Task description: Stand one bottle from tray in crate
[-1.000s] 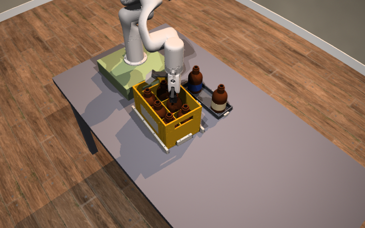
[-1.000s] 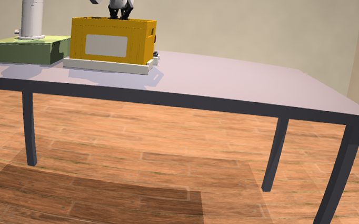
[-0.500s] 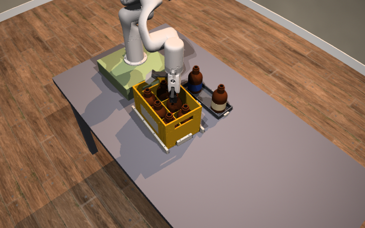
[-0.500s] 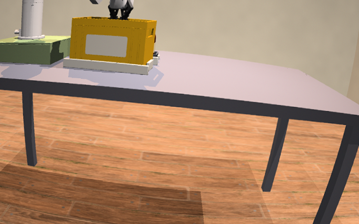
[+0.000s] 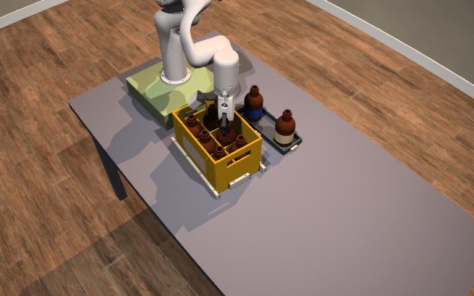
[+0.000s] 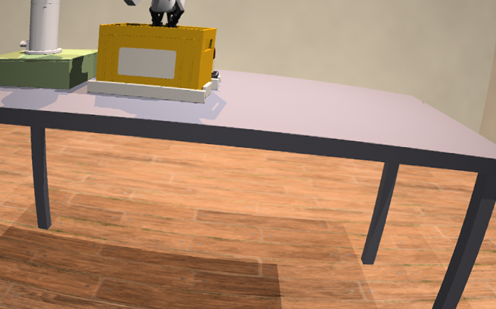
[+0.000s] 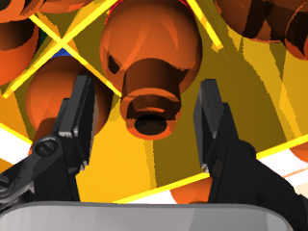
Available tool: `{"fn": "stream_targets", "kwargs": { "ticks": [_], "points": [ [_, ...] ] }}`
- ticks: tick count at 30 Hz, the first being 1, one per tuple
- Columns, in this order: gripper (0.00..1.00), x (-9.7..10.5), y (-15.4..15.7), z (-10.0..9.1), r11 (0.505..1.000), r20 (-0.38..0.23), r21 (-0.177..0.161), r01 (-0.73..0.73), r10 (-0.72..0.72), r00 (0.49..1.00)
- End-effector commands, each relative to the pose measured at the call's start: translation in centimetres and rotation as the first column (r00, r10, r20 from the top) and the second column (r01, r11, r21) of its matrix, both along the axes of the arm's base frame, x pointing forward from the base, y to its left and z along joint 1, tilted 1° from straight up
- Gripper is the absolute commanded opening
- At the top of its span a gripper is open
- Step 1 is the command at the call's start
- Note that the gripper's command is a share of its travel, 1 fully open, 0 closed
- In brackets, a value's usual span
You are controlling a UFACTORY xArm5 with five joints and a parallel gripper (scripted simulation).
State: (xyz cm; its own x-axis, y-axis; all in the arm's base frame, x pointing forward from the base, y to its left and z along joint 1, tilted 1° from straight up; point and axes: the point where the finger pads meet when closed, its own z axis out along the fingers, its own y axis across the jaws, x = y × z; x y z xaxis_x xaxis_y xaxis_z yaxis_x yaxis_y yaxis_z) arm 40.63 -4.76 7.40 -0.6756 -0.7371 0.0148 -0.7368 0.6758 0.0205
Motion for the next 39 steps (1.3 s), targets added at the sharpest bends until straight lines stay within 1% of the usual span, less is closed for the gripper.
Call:
{"fn": "stream_targets", "kwargs": {
  "ticks": [1, 11, 20, 27, 34, 36, 39],
  "points": [
    [0.65, 0.1, 0.0, 0.1, 1.000, 0.004, 0.000, 0.000, 0.000, 1.000],
    [0.65, 0.1, 0.0, 0.2, 1.000, 0.004, 0.000, 0.000, 0.000, 1.000],
    [0.65, 0.1, 0.0, 0.6, 1.000, 0.004, 0.000, 0.000, 0.000, 1.000],
    [0.65, 0.1, -0.1, 1.6, 1.000, 0.004, 0.000, 0.000, 0.000, 1.000],
    [0.65, 0.2, -0.1, 3.2, 1.000, 0.004, 0.000, 0.000, 0.000, 1.000],
    [0.65, 0.2, -0.1, 3.2, 1.000, 0.004, 0.000, 0.000, 0.000, 1.000],
    [0.65, 0.2, -0.1, 3.9, 1.000, 0.004, 0.000, 0.000, 0.000, 1.000]
  ]
}}
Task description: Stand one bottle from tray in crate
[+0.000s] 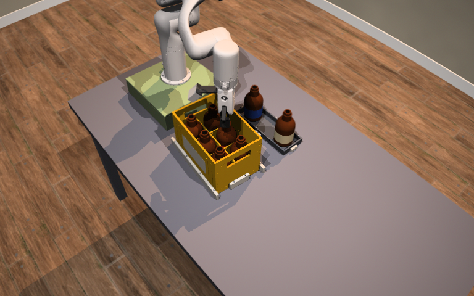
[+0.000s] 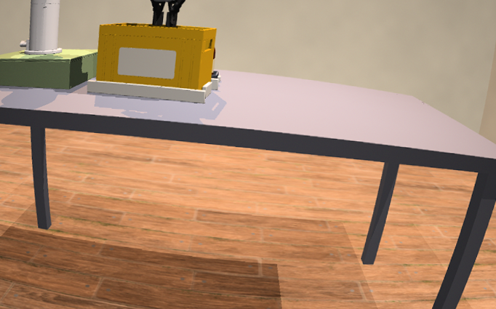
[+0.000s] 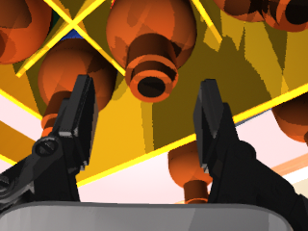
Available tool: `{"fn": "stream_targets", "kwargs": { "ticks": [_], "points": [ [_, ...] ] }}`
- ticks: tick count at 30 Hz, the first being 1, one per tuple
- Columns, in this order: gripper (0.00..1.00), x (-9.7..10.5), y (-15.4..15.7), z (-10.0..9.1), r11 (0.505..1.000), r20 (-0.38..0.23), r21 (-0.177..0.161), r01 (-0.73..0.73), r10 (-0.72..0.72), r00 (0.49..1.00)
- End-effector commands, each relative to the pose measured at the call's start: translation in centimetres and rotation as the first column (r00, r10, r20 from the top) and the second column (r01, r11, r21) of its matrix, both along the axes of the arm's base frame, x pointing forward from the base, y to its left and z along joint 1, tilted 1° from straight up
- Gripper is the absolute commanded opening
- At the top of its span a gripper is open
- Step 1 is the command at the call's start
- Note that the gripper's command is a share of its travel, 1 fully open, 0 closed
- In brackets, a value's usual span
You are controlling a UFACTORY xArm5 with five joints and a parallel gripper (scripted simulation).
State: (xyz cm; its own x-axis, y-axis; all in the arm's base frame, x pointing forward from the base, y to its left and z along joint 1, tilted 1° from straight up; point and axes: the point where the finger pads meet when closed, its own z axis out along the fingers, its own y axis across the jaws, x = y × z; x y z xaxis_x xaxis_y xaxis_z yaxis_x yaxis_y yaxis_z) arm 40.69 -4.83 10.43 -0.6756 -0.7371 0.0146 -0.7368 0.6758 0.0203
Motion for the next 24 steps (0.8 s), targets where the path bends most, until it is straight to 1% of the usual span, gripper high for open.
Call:
{"fn": "stream_targets", "kwargs": {
  "ticks": [1, 12, 14, 24],
  "points": [
    [0.65, 0.1, 0.0, 1.2, 1.000, 0.004, 0.000, 0.000, 0.000, 1.000],
    [0.65, 0.2, 0.0, 3.8, 1.000, 0.004, 0.000, 0.000, 0.000, 1.000],
    [0.65, 0.2, 0.0, 3.8, 1.000, 0.004, 0.000, 0.000, 0.000, 1.000],
    [0.65, 0.2, -0.1, 5.1, 1.000, 0.004, 0.000, 0.000, 0.000, 1.000]
  ]
}}
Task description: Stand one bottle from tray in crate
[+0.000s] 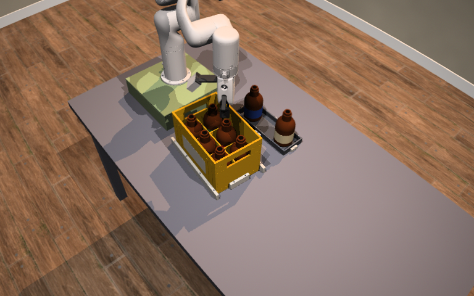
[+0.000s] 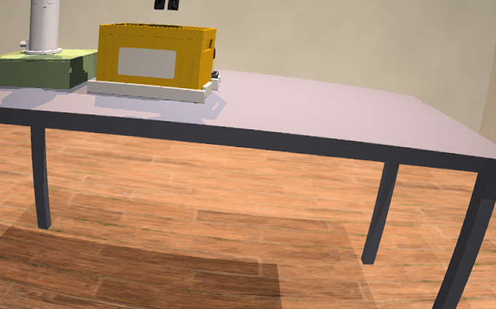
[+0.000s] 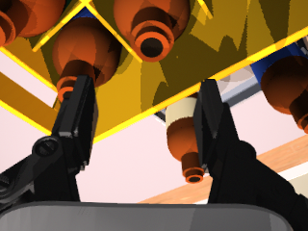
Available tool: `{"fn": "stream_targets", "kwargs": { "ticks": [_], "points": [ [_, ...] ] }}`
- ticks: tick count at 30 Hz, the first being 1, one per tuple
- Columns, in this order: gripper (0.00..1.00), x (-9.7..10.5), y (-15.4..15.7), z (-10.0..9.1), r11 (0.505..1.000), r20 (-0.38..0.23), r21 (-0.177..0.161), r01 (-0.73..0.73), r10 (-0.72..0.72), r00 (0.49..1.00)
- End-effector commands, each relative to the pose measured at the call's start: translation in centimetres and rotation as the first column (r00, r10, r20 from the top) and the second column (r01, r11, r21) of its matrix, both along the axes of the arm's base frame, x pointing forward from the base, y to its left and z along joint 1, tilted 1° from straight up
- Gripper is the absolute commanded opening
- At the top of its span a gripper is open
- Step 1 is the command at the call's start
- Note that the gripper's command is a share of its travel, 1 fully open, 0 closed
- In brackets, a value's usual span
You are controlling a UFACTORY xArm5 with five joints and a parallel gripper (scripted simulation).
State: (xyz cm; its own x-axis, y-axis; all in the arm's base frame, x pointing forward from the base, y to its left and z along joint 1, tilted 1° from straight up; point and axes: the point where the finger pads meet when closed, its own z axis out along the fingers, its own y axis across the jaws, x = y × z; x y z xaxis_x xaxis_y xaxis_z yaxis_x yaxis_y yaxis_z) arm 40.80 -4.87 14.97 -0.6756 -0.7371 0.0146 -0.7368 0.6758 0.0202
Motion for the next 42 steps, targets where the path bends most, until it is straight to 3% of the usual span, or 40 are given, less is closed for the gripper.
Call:
{"fn": "stream_targets", "kwargs": {
  "ticks": [1, 11, 12, 42],
  "points": [
    [0.65, 0.11, -0.02, 0.59, 1.000, 0.003, 0.000, 0.000, 0.000, 1.000],
    [0.65, 0.11, -0.02, 0.75, 1.000, 0.003, 0.000, 0.000, 0.000, 1.000],
    [0.00, 0.11, -0.02, 0.75, 1.000, 0.003, 0.000, 0.000, 0.000, 1.000],
    [0.00, 0.11, -0.02, 0.75, 1.000, 0.003, 0.000, 0.000, 0.000, 1.000]
  ]
}}
